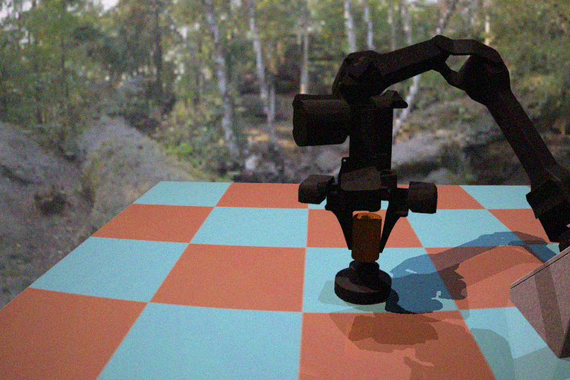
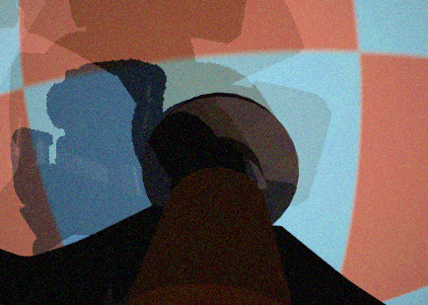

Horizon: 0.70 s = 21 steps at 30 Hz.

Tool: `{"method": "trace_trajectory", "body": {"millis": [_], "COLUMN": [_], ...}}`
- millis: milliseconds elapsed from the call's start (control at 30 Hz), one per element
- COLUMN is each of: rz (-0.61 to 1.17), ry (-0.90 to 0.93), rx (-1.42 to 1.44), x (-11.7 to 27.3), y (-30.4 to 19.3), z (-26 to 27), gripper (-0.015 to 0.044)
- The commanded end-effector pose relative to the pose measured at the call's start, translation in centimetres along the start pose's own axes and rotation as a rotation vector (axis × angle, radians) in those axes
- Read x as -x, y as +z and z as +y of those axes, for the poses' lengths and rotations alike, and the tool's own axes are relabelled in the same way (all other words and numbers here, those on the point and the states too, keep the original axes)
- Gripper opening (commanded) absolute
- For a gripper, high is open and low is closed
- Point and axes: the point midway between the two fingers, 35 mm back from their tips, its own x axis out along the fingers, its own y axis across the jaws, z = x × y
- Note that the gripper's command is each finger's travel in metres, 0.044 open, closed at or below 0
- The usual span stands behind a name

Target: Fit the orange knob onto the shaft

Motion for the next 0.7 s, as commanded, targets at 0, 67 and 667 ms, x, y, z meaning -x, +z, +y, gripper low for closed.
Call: {"method": "trace_trajectory", "body": {"millis": [0, 67, 667], "rz": [0.000, 0.000, 0.003], "ry": [-0.004, -0.004, 0.005], "rx": [0.000, 0.000, -0.001], "x": [-0.1, -0.4, -1.3], "y": [0.1, 0.1, 0.1], "z": [-0.1, -0.1, 0.0], "gripper": [0.0000, 0.0000, 0.0000]}}
